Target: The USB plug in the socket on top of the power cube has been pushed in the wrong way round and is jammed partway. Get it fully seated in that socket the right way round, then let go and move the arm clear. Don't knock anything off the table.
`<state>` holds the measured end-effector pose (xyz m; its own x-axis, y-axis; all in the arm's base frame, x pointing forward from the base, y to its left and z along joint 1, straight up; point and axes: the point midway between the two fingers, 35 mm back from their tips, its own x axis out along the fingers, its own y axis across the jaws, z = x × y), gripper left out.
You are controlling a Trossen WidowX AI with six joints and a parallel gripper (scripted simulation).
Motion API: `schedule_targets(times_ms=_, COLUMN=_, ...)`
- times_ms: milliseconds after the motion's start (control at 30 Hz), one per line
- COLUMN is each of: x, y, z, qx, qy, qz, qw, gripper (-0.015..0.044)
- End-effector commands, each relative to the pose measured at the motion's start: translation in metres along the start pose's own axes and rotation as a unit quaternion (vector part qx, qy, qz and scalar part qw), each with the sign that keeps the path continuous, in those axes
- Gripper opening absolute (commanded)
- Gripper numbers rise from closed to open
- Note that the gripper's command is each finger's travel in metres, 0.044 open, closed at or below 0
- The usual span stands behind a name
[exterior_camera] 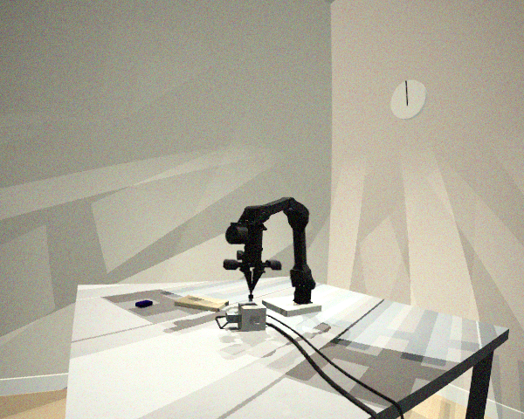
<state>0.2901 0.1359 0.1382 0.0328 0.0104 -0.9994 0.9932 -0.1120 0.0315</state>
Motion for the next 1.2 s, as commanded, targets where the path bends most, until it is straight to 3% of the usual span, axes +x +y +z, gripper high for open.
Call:
schedule_targets(times_ms=0, x=0.0017, y=-0.0005, z=0.0002, qx=0.003, qy=-0.001, qz=-0.001, qw=1.000, gripper=0.0000)
schedule_targets(times_ms=1167, x=0.0059, y=-0.0006, z=0.0002, qx=0.003, qy=-0.001, qz=-0.001, qw=1.000, gripper=0.0000)
